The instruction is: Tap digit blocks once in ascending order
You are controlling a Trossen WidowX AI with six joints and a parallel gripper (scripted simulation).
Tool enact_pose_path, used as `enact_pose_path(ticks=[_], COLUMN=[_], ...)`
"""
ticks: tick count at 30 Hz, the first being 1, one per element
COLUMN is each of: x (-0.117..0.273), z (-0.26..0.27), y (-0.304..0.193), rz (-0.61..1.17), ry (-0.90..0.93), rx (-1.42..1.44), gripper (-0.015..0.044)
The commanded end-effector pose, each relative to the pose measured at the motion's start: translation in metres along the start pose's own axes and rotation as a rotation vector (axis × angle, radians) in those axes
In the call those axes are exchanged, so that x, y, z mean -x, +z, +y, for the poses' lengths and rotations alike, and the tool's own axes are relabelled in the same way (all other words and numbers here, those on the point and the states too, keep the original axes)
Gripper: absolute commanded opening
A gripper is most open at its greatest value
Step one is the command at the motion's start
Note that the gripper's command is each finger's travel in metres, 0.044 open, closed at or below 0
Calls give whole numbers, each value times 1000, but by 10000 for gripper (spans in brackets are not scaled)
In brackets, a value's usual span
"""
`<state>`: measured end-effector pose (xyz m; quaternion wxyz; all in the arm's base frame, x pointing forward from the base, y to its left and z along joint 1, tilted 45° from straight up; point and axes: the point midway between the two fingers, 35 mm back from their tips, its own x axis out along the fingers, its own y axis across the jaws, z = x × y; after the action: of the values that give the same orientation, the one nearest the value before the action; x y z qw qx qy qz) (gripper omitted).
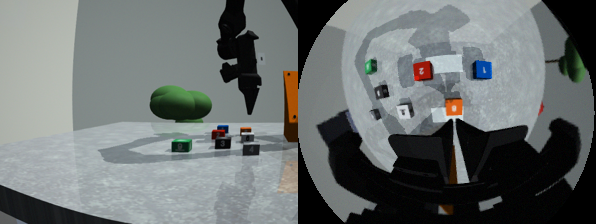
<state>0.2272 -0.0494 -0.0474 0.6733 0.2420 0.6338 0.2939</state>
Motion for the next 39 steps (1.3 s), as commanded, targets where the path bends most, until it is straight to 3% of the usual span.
enact_pose_path(ticks=[1, 28, 39], x=[-11, -41, 13], z=[0, 0, -3], y=[-1, -1, 1], rz=[-10, -11, -12], ry=[3, 5, -3], rx=[-10, -10, -14], gripper=[20, 20, 20])
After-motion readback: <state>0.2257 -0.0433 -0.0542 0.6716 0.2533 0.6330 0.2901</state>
